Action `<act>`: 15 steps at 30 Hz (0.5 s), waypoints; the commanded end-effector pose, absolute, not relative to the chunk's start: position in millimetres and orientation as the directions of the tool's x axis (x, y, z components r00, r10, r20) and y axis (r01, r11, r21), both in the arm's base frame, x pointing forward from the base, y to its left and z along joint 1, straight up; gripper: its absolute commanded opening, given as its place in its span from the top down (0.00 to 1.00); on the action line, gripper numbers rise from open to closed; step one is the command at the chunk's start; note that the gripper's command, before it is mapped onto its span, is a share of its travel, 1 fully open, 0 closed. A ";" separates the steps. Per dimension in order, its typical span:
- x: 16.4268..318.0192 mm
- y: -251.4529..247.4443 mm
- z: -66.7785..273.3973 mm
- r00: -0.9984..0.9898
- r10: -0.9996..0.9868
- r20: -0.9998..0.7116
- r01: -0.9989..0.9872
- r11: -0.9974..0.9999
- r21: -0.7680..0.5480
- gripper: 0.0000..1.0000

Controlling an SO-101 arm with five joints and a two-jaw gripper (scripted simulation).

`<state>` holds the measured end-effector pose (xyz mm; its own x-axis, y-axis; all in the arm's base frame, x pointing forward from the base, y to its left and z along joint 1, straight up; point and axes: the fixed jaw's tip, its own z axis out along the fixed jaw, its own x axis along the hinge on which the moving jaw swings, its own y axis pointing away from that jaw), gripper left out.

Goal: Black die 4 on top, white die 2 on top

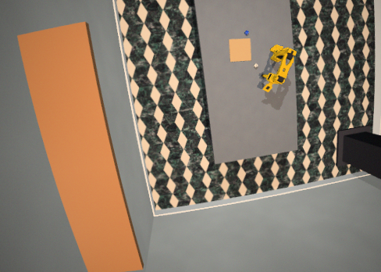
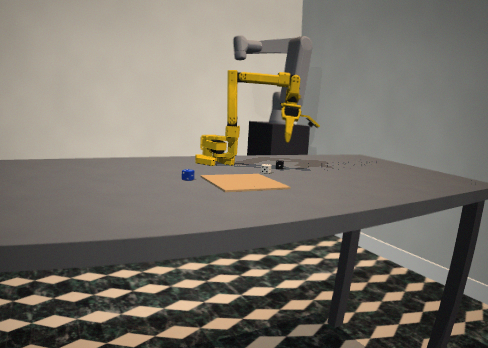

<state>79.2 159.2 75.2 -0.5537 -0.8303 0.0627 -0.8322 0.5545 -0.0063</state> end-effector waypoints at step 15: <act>72.9 150.8 43.7 -0.535 -0.796 0.283 -0.834 0.551 -0.026 0.72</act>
<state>71.5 145.2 38.4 -0.5296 -0.7862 0.3183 -0.8342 0.5507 -0.0277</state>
